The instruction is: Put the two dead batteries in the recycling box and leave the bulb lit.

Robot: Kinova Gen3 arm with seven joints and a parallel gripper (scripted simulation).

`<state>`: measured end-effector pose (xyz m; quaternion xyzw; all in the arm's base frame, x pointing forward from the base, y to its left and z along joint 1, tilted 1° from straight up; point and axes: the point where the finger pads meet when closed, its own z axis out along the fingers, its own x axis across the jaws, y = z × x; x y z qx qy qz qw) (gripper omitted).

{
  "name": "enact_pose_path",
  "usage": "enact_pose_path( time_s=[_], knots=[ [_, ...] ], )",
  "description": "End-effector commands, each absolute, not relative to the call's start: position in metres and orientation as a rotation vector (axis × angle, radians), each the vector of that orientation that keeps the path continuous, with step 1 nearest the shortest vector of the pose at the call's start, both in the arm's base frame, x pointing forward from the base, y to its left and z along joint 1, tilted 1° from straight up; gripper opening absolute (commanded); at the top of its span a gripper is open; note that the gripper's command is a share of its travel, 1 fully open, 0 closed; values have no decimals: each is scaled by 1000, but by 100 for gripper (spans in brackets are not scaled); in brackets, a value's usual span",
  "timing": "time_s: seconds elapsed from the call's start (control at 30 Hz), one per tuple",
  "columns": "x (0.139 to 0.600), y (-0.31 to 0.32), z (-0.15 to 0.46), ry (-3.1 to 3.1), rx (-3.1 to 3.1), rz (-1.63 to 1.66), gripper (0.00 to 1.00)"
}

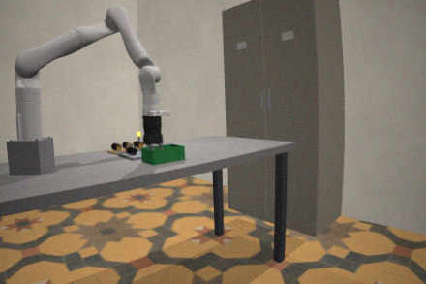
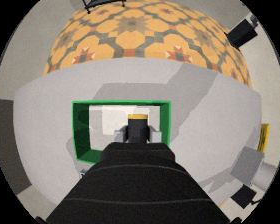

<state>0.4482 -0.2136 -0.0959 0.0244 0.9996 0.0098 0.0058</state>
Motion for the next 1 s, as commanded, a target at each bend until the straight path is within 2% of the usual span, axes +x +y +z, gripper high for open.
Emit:
enact_pose_path(
  time_s=[0.0,0.97],
  knots=[
    [449,-214,-95,3127,76,30,90],
    [449,-214,-82,3127,76,30,90]
  ],
)
